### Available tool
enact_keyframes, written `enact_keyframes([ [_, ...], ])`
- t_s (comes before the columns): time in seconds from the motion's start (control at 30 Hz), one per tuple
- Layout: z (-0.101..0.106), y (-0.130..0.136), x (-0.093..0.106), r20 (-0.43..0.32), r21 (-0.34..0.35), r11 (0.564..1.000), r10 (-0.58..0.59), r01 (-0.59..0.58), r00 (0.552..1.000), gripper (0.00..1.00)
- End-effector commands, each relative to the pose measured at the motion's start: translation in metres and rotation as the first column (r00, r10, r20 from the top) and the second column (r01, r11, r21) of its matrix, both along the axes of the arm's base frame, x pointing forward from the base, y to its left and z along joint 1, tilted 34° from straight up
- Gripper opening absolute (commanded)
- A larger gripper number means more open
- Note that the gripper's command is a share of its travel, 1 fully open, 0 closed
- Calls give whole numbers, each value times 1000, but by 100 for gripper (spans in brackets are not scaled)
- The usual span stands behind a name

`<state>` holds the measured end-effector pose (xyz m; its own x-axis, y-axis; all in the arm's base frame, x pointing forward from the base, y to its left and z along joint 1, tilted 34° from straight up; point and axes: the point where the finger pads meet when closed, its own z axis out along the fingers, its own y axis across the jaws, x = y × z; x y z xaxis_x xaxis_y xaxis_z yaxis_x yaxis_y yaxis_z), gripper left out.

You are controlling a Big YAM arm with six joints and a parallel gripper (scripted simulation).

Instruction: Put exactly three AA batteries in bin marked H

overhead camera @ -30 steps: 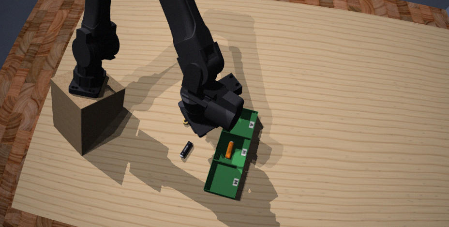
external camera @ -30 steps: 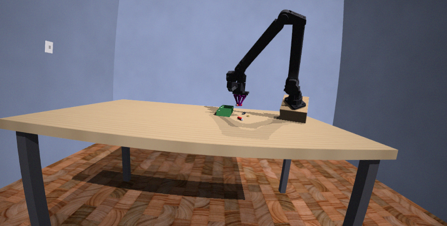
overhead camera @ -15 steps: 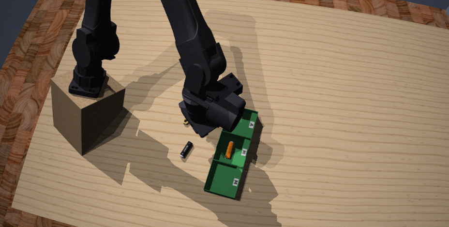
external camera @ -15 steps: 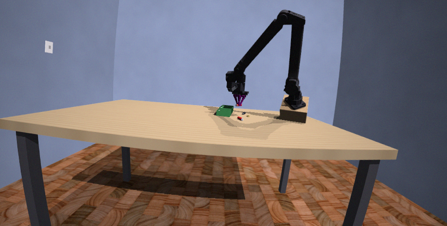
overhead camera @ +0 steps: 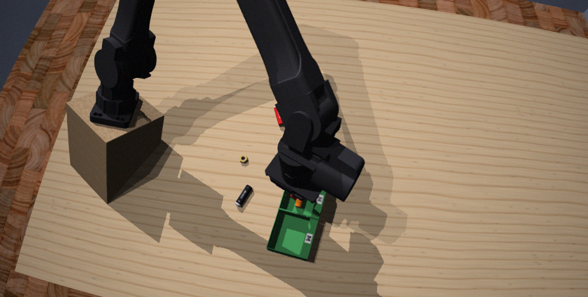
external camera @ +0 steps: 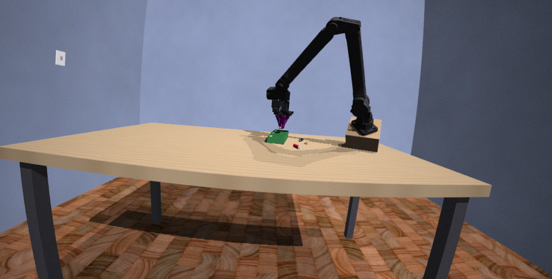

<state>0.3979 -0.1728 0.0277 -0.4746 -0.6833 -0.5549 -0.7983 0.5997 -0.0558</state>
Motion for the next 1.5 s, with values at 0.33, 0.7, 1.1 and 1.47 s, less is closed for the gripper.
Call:
enact_keyframes([
  [0.33, -2, -4, 3, 106, -113, 959, 270, -258, 957, 9],
  [0.7, 5, -7, 15, 119, -130, 955, 281, -265, 952, 9],
  [1.1, -19, 9, 11, 101, -108, 961, 265, -255, 959, 9],
  [1.47, -32, 15, 16, 100, -108, 961, 265, -255, 959, 9],
])
